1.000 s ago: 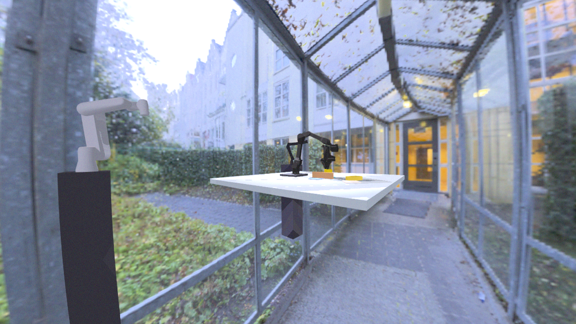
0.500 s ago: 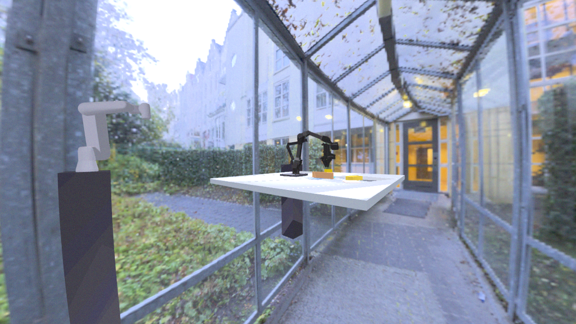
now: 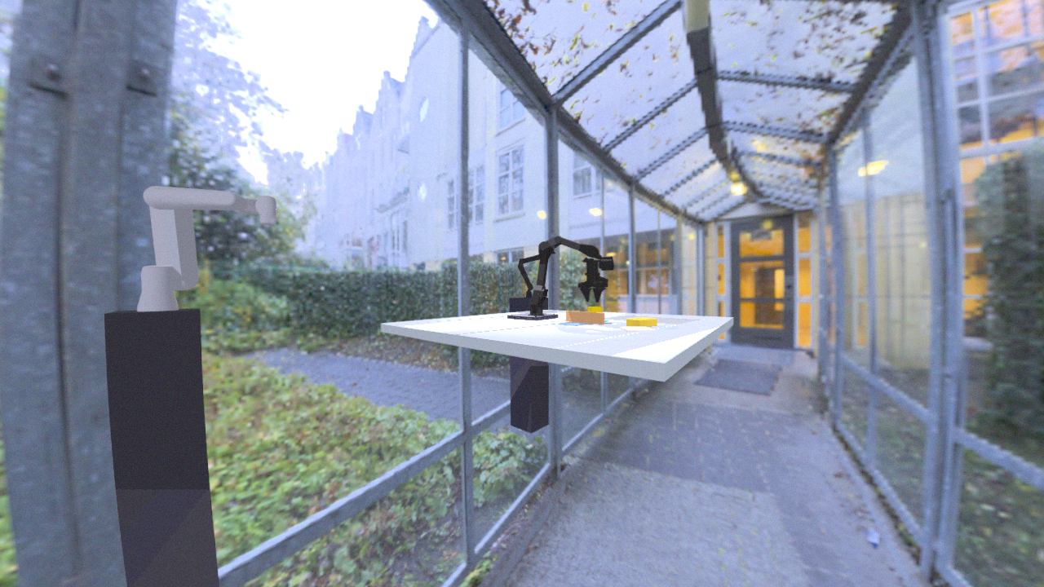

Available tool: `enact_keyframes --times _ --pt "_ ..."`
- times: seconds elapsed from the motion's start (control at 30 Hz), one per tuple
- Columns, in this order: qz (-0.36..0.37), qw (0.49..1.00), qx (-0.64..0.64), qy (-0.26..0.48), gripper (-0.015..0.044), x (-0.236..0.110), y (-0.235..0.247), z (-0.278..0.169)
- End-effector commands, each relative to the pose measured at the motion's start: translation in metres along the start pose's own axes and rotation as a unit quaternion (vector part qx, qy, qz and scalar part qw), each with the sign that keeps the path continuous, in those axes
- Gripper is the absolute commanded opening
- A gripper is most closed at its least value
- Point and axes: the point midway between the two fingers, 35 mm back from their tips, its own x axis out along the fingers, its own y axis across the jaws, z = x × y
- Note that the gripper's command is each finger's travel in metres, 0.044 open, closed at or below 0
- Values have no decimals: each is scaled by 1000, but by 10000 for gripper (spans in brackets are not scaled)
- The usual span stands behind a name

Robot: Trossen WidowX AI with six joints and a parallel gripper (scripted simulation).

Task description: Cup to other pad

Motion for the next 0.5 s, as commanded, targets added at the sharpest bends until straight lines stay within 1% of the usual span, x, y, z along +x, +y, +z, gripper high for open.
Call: enact_keyframes --times 0.0,0.47 --pt "-1 1000 1 -1 440 -11 -1 1" --pt "0 1000 2 -1 440 -51 -3 2"
